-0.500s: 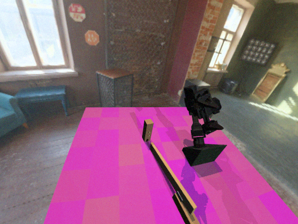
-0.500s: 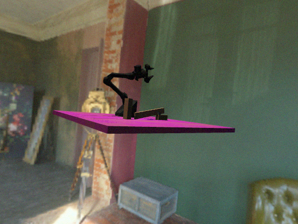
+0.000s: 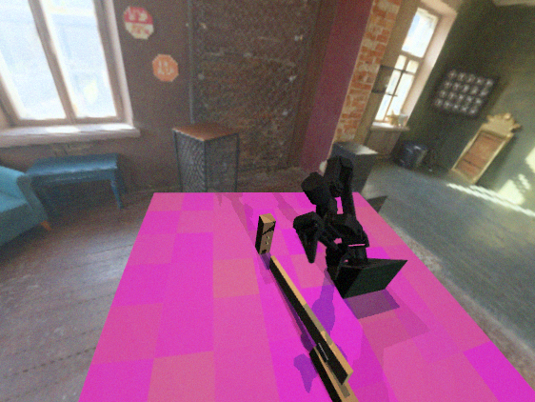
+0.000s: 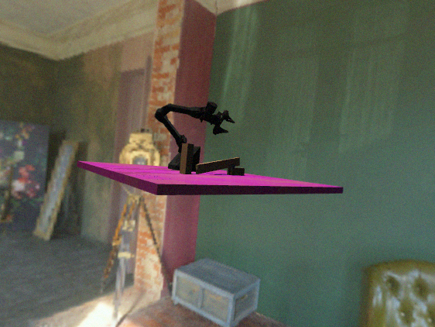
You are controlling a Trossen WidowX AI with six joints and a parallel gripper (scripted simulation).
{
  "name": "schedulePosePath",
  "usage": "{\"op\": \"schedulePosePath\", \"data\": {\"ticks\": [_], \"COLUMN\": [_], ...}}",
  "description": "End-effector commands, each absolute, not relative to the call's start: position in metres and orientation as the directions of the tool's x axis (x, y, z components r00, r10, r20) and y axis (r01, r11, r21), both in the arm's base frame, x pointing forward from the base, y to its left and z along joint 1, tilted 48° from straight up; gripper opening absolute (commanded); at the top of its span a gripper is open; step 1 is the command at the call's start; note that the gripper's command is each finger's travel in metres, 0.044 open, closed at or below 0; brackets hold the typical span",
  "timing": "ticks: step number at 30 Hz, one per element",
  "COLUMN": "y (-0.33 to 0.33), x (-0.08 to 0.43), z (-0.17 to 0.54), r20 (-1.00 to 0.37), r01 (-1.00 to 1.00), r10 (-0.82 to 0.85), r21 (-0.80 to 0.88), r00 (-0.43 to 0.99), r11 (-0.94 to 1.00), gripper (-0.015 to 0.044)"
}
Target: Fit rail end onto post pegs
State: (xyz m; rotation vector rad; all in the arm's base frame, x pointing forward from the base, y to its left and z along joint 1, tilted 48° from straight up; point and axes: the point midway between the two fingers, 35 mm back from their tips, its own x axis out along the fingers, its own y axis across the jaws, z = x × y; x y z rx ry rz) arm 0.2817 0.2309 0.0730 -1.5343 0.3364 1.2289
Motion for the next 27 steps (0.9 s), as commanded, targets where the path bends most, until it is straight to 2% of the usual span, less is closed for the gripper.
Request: {"op": "schedulePosePath", "data": {"ticks": [1, 7, 14, 17, 27], "y": [0.175, 0.083, -0.018, -0.032, -0.036], "x": [0.299, 0.301, 0.283, 0.279, 0.28], "z": [0.051, 0.035, 0.047, 0.05, 0.046], "r20": [-0.902, -0.912, -0.726, -0.668, -0.669], "r01": [-0.841, -0.946, -0.994, -0.992, -0.992], "r10": [0.115, -0.293, -0.686, -0.744, -0.743], "r21": [-0.431, -0.223, 0.045, 0.099, 0.099], "r00": [0.417, 0.287, 0.039, -0.008, -0.008], "r11": [-0.327, -0.234, -0.104, -0.078, -0.079], "gripper": [0.044, 0.044, 0.044, 0.044, 0.044]}}
